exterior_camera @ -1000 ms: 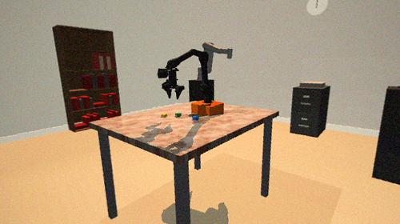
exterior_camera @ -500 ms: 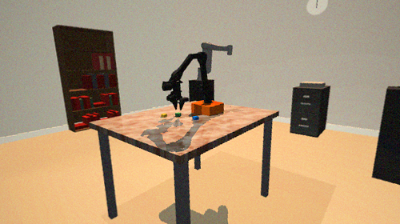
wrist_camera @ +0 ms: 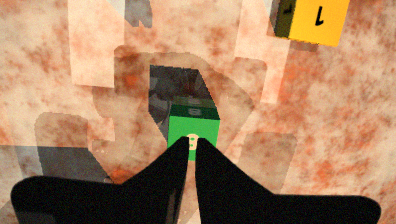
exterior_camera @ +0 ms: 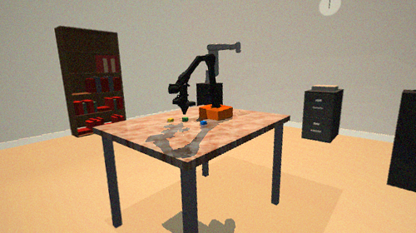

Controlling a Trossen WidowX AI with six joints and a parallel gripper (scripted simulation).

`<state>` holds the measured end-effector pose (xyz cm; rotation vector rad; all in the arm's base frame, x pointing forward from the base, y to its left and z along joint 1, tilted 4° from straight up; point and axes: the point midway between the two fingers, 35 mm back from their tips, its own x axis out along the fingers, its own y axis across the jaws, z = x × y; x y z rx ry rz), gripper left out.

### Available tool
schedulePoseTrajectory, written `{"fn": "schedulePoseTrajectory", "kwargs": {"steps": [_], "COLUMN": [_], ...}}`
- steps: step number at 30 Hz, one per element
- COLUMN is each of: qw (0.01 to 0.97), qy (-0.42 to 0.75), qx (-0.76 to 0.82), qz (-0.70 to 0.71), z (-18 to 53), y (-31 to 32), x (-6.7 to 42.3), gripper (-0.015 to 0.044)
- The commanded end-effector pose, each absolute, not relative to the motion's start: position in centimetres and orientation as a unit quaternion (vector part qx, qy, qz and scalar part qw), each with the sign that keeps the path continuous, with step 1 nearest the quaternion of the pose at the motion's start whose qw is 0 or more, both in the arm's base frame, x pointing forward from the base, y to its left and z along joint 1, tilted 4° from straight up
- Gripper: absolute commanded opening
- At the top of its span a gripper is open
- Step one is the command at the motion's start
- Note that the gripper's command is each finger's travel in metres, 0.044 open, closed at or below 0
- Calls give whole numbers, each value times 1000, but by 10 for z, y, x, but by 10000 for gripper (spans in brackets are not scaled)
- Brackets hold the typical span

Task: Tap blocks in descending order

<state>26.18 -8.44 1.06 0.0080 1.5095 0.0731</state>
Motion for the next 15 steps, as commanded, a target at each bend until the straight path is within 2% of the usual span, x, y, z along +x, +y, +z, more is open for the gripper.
{"fn": "schedulePoseTrajectory", "kwargs": {"steps": [1,15], "qw": [727,727], "qy": [685,686], "qx": [6,6], "qz": [33,33], "z": [5,-17], "y": [-84,-82], "x": [262,263], "gripper": [20,20]}}
